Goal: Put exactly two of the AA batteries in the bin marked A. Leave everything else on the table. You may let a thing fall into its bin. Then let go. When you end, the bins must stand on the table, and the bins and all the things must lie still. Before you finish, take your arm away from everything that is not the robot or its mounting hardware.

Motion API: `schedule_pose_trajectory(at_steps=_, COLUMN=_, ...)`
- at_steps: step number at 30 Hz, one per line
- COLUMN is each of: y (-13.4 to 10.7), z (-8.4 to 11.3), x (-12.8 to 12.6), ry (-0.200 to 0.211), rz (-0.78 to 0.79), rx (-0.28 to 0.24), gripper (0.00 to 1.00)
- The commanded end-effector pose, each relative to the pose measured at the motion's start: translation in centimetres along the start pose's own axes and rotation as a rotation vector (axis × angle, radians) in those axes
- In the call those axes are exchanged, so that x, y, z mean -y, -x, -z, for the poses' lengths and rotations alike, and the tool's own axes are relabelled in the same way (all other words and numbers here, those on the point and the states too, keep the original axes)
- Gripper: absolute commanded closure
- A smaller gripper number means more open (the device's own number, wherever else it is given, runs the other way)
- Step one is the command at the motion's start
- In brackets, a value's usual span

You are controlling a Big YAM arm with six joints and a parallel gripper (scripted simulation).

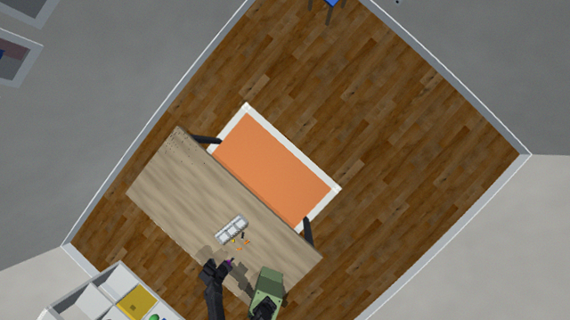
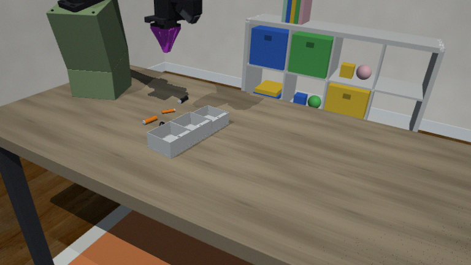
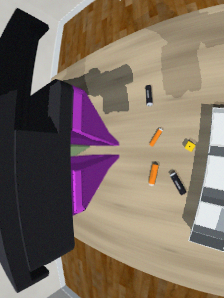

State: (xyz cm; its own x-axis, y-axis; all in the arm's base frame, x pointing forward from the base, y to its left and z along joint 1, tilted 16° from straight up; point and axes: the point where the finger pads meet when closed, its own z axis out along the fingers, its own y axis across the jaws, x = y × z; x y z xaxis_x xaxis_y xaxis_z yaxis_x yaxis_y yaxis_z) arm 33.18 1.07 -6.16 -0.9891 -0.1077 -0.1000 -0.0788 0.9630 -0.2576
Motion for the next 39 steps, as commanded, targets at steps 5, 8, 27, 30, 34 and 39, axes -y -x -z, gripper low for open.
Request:
schedule_pose_trajectory(at_steps=5, y=2.1, z=0.8, x=-0.2, ry=0.004, rz=-0.011, rx=0.034, gripper=0.91)
schedule_pose_trajectory(at_steps=8, y=1.7, z=0.7, x=-0.2, ry=0.004, rz=-0.009, rx=0.026, gripper=0.91)
schedule_pose_trajectory(at_steps=27, y=2.4, z=1.0, x=-0.2, ry=0.004, rz=-0.011, rx=0.036, gripper=0.91)
schedule_pose_trajectory(at_steps=30, y=1.8, z=0.8, x=0.0, ry=0.003, rz=-0.006, rx=0.029, gripper=0.91)
schedule_pose_trajectory(at_steps=34, y=1.8, z=0.9, x=0.0, ry=0.003, rz=-0.006, rx=0.029, gripper=0.91)
schedule_pose_trajectory(at_steps=39, y=1.8, z=0.9, x=0.0, ry=0.003, rz=-0.006, rx=0.029, gripper=0.91)
